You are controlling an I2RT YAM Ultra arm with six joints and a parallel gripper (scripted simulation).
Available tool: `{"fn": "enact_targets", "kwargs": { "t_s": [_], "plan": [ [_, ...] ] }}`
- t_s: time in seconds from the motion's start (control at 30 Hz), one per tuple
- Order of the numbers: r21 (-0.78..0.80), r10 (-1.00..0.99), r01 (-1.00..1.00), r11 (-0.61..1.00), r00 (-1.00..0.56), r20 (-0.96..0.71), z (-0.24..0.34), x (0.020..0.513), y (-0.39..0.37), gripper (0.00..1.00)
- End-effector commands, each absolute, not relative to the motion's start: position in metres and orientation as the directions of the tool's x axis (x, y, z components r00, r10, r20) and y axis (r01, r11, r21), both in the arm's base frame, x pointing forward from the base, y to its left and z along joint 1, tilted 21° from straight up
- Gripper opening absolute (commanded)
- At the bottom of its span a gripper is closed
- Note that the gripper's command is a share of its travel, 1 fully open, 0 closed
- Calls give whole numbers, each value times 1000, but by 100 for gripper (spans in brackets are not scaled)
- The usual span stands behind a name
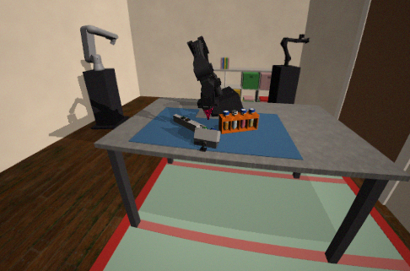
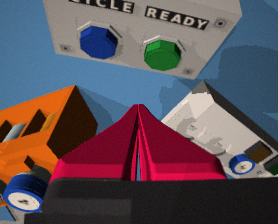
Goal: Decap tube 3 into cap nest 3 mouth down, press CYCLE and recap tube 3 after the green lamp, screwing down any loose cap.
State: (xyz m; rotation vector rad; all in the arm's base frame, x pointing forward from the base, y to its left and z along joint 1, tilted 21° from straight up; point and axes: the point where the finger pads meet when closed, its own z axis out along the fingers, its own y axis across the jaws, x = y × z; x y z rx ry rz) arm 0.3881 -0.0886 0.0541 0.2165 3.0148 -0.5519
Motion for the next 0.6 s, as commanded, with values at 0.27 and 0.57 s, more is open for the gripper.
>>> {"fn": "enact_targets", "kwargs": {
  "t_s": [0.27, 0.57],
  "plan": [
    [-346, 153, 186, 920, -981, -121, 47, 424, -68, 0],
    [-346, 153, 186, 920, -981, -121, 30, 425, -75, 0]
  ]
}}
